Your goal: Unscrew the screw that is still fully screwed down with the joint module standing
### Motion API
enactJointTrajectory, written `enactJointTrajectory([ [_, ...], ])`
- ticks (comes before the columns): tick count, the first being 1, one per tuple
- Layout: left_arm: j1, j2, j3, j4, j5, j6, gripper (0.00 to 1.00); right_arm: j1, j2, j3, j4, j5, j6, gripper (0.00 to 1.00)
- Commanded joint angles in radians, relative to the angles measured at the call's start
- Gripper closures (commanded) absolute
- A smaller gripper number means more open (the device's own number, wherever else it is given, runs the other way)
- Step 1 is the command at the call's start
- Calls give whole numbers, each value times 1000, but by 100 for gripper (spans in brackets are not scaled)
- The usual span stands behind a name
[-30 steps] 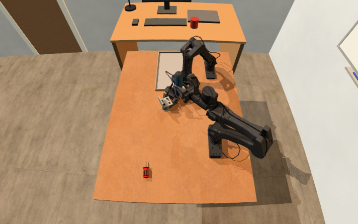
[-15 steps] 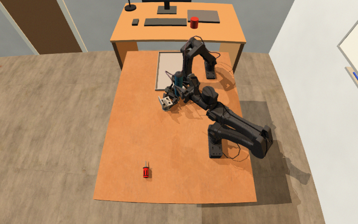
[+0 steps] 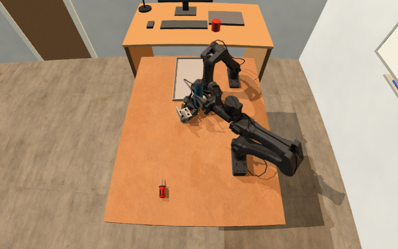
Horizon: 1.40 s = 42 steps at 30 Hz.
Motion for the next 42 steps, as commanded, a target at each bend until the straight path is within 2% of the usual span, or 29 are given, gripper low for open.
enactJointTrajectory([
  [1, -6, -14, 24, 80, 1, 5, 58, 5, 11, -17, -20, -4, 6, 41],
  [22, -4, -11, 20, 75, -1, 5, 58, 5, 11, -17, -20, -4, 6, 41],
  [42, 1, 101, 42, 154, 3, 5, 58, 5, 11, -17, -20, -4, 6, 41],
])
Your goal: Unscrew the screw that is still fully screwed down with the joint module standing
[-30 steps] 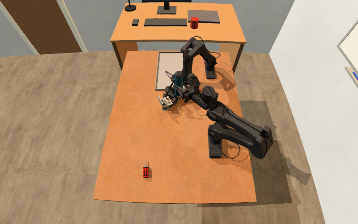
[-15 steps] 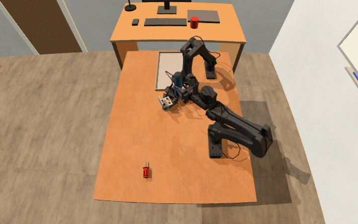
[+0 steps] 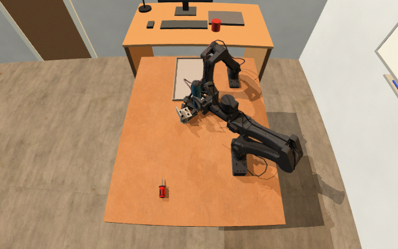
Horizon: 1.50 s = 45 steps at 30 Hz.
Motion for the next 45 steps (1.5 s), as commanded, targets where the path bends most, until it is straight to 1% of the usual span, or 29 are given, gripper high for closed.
enactJointTrajectory([
  [1, 1, 17, 43, 133, 4, 5, 58, 5, 11, -17, -20, -4, 6, 41],
  [9, 4, 73, 52, 179, 6, 5, 58, 5, 11, -17, -20, -4, 6, 41],
  [14, 4, 78, 52, 185, 6, 5, 58, 5, 11, -17, -20, -4, 6, 41],
  [26, 7, 159, 69, 250, 8, 6, 58, 5, 11, -17, -20, -4, 6, 41],
  [31, 7, 163, 69, 255, 8, 6, 58, 5, 11, -17, -20, -4, 6, 41],
  [45, 10, 249, 94, 315, 9, 6, 58, 5, 11, -17, -20, -4, 6, 41],
])
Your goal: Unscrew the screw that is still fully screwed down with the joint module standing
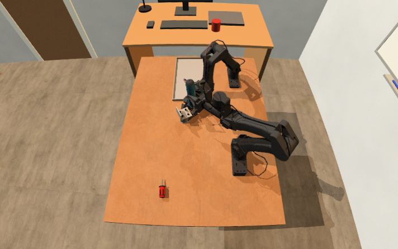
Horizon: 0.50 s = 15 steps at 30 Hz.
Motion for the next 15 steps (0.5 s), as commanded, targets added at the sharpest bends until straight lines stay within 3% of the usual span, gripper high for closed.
enactJointTrajectory([
  [1, 10, 2, 73, 135, 8, 5, 58, 5, 11, -17, -20, -4, 6, 41],
  [15, 12, 88, 103, 191, 9, 5, 58, 5, 11, -17, -20, -4, 6, 41],
])
